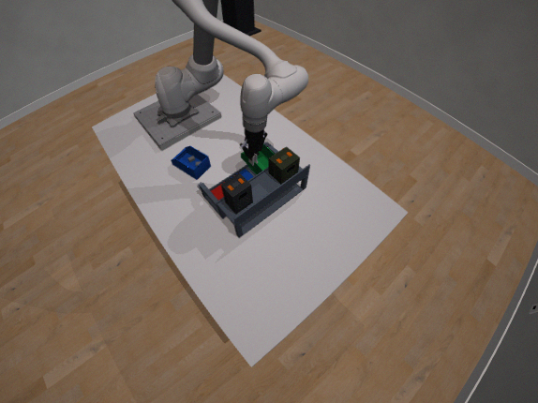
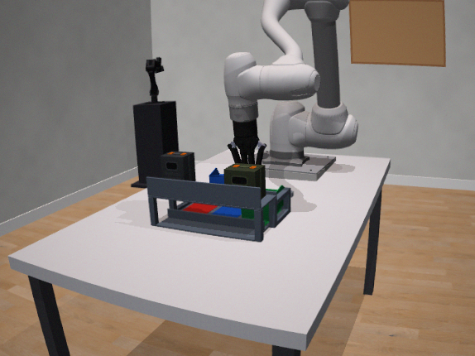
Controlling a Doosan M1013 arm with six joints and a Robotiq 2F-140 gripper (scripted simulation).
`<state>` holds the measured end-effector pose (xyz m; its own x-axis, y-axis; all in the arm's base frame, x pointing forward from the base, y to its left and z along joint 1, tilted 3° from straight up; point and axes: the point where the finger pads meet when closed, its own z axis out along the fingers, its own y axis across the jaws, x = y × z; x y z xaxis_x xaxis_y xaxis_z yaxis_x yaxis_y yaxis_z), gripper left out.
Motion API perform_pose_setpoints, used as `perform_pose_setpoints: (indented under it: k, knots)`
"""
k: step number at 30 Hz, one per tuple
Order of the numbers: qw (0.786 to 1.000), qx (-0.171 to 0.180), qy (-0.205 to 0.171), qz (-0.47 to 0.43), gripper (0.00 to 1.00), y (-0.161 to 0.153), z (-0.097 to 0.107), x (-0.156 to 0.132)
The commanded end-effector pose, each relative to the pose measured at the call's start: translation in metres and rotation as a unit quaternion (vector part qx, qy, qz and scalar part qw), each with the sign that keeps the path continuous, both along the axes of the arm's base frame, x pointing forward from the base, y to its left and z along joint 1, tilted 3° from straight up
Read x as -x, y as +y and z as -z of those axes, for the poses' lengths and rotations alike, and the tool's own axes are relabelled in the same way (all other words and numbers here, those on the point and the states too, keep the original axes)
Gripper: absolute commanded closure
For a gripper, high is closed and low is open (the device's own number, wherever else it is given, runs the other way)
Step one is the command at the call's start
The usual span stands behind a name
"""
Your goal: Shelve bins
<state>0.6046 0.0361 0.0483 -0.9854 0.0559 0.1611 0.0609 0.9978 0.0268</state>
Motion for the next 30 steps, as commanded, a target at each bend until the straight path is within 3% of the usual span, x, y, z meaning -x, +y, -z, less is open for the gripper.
perform_pose_setpoints:
  k: [1, 30]
  knots:
    - [1.0, 0.0, 0.0, 0.0, 0.85, 0.0, -0.003, 0.0]
    - [1.0, 0.0, 0.0, 0.0, 0.85, -0.001, -0.047, -0.002]
